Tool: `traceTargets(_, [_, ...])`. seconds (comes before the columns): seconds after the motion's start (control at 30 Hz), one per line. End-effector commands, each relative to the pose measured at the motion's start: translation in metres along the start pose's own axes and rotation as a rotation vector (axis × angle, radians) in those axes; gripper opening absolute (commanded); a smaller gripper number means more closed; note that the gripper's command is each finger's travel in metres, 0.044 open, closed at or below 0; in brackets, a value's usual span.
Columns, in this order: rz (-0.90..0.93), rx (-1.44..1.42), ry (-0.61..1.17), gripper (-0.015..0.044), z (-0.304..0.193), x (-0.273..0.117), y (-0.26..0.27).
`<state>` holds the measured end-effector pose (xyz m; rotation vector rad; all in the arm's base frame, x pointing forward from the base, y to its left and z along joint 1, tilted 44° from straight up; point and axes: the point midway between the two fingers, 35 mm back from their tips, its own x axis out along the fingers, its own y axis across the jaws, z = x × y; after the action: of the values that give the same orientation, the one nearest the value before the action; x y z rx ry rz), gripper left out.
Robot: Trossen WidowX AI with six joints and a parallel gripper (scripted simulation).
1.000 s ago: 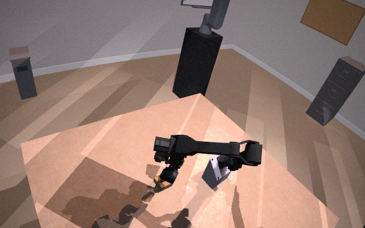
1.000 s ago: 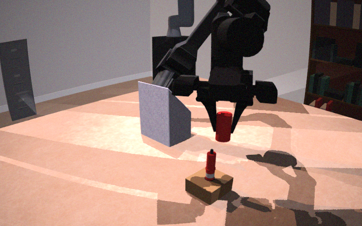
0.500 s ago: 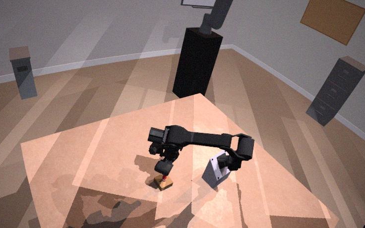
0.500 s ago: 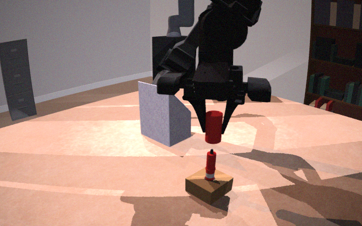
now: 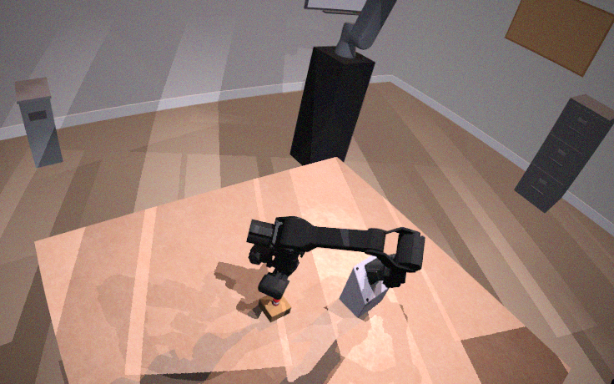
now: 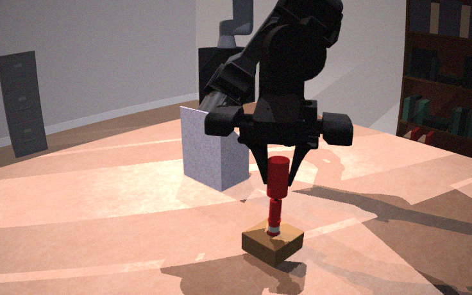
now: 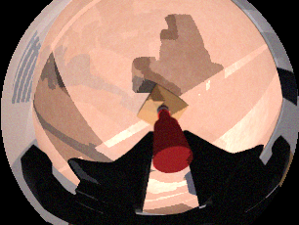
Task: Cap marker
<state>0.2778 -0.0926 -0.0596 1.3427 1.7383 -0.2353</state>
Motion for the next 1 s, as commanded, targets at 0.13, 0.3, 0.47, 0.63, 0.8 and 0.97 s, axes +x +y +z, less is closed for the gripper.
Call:
traceTargets(0.13, [0.0,0.007,0.008,0.0,-0.001,0.016,0.0])
traceTargets(0.3, [0.0,0.006,0.009,0.0,-0.002,0.024,0.0])
traceTargets(0.47, [0.0,0.006,0.009,0.0,-0.002,0.032,-0.001])
traceTargets(0.63, [0.0,0.006,0.01,0.0,-0.002,0.04,-0.002])
traceTargets(0.8, [0.001,0.006,0.01,0.0,-0.002,0.048,-0.003])
traceTargets(0.97, [0.001,0.006,0.01,0.0,0.0,0.055,-0.003])
